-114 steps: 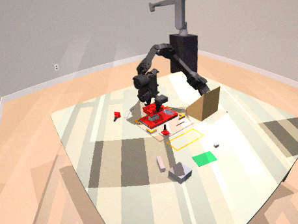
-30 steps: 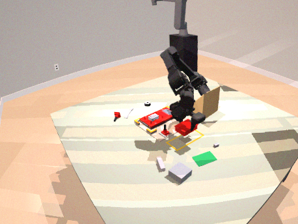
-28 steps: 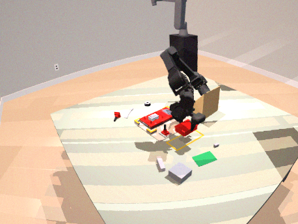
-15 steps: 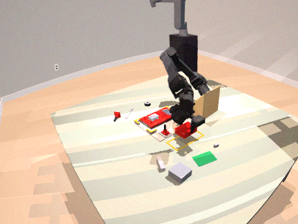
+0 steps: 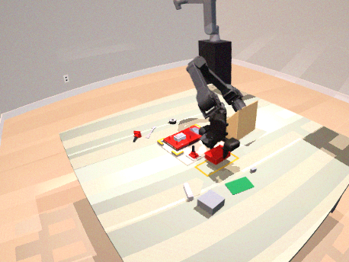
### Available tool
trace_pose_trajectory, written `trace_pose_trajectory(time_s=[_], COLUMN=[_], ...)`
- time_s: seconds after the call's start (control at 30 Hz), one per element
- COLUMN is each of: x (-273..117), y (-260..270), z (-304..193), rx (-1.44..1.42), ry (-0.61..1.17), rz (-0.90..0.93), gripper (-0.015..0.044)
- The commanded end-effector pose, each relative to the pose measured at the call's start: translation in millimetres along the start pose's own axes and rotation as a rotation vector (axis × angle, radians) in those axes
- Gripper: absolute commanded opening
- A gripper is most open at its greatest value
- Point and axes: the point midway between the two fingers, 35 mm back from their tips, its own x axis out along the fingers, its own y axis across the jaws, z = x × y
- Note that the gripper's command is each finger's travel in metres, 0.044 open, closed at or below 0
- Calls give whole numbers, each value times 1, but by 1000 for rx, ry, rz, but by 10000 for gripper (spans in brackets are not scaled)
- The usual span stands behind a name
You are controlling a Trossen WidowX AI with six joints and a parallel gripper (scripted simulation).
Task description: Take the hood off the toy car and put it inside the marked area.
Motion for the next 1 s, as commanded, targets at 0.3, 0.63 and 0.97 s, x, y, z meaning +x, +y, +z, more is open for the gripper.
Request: trace_pose_trajectory(time_s=[0.3,0.63,0.97], x=[12,15,20], y=[-1,-1,-1], z=[-2,-2,-2], rx=[-8,-8,-8], ry=[-1,-1,-1], rz=[-6,-6,-6], gripper=[0,0,0])
